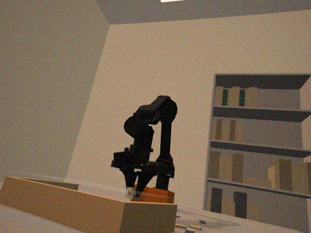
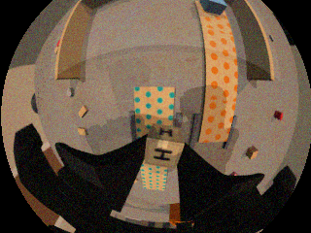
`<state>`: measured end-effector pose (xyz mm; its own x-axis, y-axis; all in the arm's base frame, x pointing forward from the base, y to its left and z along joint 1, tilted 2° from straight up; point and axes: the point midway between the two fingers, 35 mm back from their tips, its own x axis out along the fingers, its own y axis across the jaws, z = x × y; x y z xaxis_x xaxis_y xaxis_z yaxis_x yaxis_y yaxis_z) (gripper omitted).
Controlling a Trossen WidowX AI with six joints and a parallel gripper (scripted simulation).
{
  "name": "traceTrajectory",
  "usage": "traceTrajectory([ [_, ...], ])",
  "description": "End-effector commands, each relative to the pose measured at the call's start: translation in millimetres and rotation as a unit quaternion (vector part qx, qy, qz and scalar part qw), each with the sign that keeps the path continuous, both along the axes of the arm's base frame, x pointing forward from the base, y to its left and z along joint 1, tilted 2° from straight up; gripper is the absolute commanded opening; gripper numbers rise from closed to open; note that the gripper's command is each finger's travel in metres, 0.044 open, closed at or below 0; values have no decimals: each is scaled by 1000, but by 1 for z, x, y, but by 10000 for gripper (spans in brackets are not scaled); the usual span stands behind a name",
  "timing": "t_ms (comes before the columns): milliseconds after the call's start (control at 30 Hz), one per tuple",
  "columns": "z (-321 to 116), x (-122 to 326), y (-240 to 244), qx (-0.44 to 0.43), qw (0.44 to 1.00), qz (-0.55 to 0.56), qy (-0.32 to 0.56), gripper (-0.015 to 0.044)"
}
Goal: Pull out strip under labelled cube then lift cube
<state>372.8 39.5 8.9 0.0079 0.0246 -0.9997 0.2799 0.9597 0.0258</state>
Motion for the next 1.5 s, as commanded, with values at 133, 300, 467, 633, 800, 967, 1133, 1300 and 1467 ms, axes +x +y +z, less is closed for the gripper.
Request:
traceTrajectory([
  [133, 11, -18, -2, -1, 1000, 2, 0, 0],
  [300, 11, -31, -4, -1, 1000, 2, 1, 0],
  [467, 11, -49, -6, -1, 1000, 2, 2, 0],
  [633, 10, -68, -8, -1, 1000, 2, 2, 0],
  [800, 14, -70, -8, -1, 1000, 2, 2, 0],
  [967, 44, -70, -9, -1, 1000, 2, 2, 0],
  [1133, 46, -70, -9, -1, 1000, 2, 2, 0],
  [1300, 46, -70, -9, -1, 1000, 2, 2, 0],
  [1467, 46, -70, -9, -1, 1000, 2, 2, 0],
])
